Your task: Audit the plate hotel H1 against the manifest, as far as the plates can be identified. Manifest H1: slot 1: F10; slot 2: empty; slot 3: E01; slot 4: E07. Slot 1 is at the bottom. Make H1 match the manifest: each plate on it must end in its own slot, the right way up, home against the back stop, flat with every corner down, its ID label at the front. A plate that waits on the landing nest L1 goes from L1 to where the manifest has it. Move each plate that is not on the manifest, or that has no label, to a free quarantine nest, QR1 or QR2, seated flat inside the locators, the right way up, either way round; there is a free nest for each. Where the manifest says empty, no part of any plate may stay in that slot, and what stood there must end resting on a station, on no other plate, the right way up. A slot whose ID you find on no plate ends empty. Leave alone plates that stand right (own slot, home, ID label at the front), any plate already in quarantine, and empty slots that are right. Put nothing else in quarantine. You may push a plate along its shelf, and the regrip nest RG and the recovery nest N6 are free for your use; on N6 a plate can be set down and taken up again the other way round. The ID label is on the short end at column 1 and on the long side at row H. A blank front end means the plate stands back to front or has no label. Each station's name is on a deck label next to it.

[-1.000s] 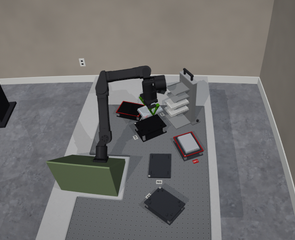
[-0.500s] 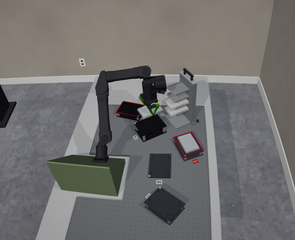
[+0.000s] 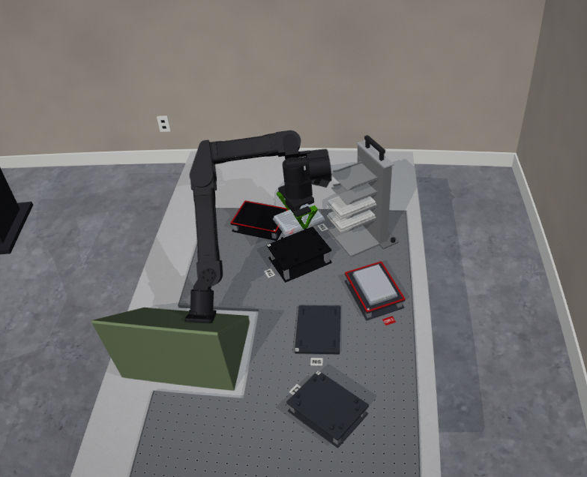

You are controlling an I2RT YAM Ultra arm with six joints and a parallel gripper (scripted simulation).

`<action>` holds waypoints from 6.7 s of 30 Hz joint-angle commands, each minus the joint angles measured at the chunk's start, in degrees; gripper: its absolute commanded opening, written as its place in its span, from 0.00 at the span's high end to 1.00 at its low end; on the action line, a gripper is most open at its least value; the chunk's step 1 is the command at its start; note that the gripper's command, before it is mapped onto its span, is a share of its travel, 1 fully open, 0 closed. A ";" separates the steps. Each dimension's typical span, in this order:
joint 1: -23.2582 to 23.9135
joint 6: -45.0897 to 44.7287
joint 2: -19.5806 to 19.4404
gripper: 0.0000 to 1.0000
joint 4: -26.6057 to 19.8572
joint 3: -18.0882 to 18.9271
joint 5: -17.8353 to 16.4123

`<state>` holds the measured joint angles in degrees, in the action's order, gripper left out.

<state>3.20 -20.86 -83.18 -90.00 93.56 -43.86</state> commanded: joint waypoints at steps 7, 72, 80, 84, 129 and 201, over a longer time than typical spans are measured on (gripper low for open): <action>0.37 -0.03 0.16 0.14 0.00 0.50 -0.05; 0.37 -0.03 0.16 0.14 0.00 0.50 -0.05; -17.46 -2.54 2.47 0.14 0.00 10.45 5.30; -29.41 -3.17 4.10 0.14 0.04 17.84 8.04; -59.41 -71.84 4.96 0.14 17.36 10.88 29.20; -60.96 -70.67 5.28 0.14 21.59 6.61 30.26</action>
<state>-57.78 -91.59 -78.46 -68.64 100.03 -13.56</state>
